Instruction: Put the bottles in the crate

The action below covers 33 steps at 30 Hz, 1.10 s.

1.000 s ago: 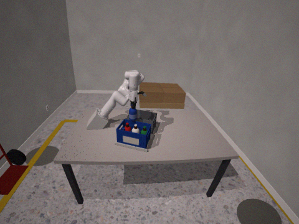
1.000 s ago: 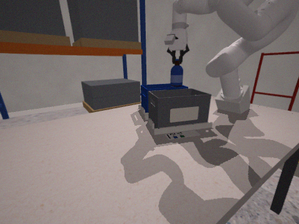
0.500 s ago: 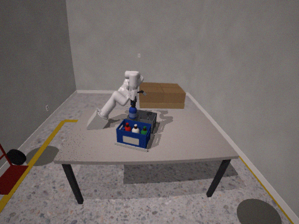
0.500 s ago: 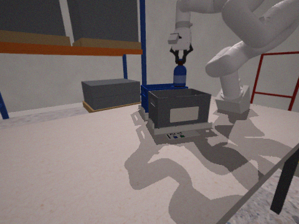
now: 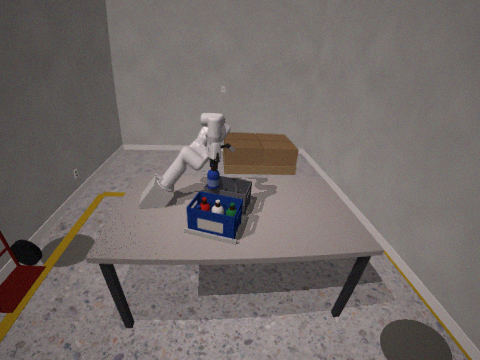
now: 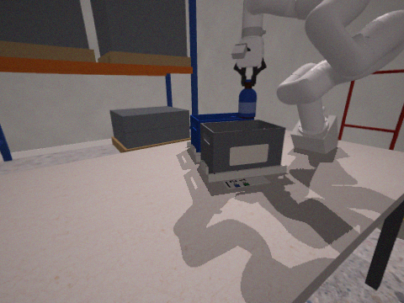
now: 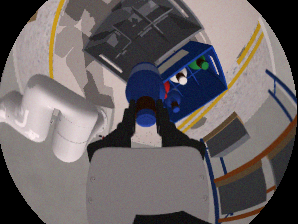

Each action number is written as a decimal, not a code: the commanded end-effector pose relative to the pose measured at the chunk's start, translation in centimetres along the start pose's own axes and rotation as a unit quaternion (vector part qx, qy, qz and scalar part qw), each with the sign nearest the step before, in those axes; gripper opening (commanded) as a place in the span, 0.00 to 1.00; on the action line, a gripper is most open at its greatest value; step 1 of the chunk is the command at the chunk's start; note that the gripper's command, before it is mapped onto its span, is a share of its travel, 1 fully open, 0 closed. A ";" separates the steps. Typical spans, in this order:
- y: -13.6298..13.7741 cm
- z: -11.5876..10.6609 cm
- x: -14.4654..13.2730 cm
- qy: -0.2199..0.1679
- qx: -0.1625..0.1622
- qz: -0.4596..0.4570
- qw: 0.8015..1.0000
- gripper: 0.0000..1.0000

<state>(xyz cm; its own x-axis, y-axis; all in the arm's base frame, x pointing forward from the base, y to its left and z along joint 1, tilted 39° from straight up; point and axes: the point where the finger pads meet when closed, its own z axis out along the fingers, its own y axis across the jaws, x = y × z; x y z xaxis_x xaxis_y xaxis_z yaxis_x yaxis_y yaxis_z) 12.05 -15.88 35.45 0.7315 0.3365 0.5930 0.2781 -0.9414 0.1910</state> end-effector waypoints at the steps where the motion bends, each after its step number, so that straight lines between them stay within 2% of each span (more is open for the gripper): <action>1: -0.7 -0.1 0.4 0.000 -0.001 -0.001 1.000 0.00; 24: -4.6 -0.1 2.3 0.000 -0.001 0.000 1.000 0.00; 33: -4.6 -0.1 2.4 0.000 -0.001 0.000 1.000 0.00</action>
<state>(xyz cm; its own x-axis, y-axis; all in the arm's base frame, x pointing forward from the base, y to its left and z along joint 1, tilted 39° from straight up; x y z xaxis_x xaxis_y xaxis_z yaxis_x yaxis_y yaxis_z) 12.46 -10.74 35.96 0.7315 0.3365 0.5930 0.2778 -0.9414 0.1915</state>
